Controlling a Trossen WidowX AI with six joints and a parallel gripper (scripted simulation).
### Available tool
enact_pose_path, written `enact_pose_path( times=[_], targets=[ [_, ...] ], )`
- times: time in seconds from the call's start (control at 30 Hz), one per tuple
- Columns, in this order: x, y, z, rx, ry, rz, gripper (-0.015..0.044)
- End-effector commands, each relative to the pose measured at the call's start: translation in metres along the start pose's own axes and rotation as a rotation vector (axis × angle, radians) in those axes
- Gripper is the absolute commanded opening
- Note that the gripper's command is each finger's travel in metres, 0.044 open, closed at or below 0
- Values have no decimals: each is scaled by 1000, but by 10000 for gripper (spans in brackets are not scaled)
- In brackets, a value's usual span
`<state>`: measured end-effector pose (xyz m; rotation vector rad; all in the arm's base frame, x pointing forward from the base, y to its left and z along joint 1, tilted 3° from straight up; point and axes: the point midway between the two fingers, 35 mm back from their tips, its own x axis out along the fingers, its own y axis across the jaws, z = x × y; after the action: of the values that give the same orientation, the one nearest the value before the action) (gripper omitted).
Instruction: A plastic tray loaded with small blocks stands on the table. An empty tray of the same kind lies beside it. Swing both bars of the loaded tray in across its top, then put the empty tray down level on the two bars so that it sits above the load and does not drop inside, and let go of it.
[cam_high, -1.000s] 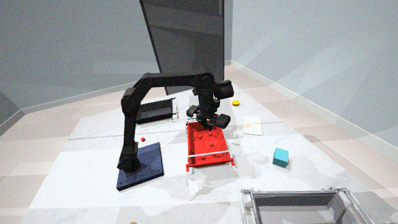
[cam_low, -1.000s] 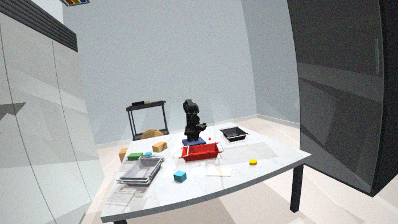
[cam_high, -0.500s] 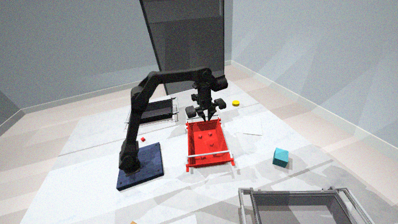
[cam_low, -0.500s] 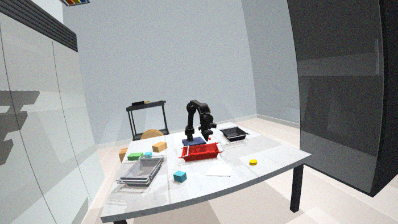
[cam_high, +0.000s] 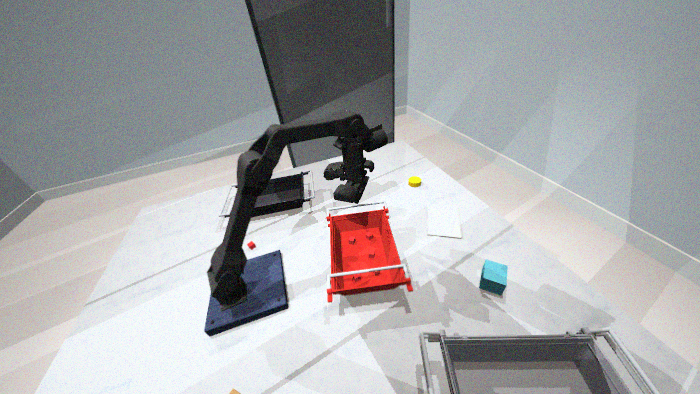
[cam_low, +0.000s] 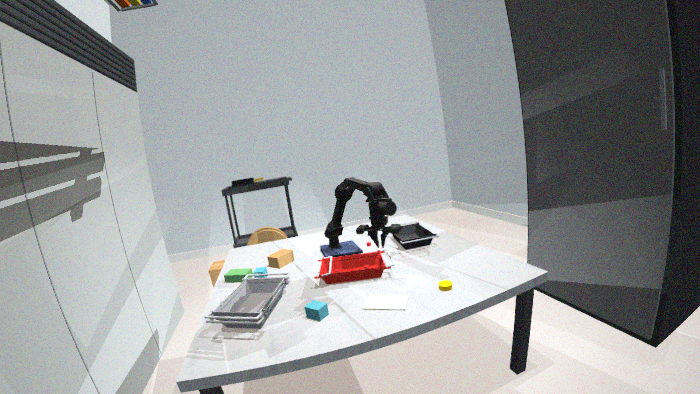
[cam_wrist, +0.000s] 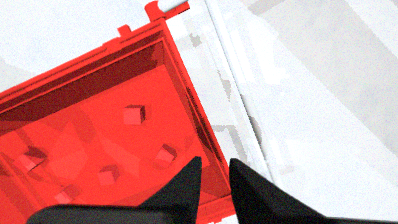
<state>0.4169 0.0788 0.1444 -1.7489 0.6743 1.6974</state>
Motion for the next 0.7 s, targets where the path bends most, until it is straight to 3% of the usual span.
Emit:
enact_pose_path(
  times=[0.0,0.67],
  targets=[
    [13,-32,23,-459,7,1,82],
    [26,-33,22,-459,7,1,82]
  ],
)
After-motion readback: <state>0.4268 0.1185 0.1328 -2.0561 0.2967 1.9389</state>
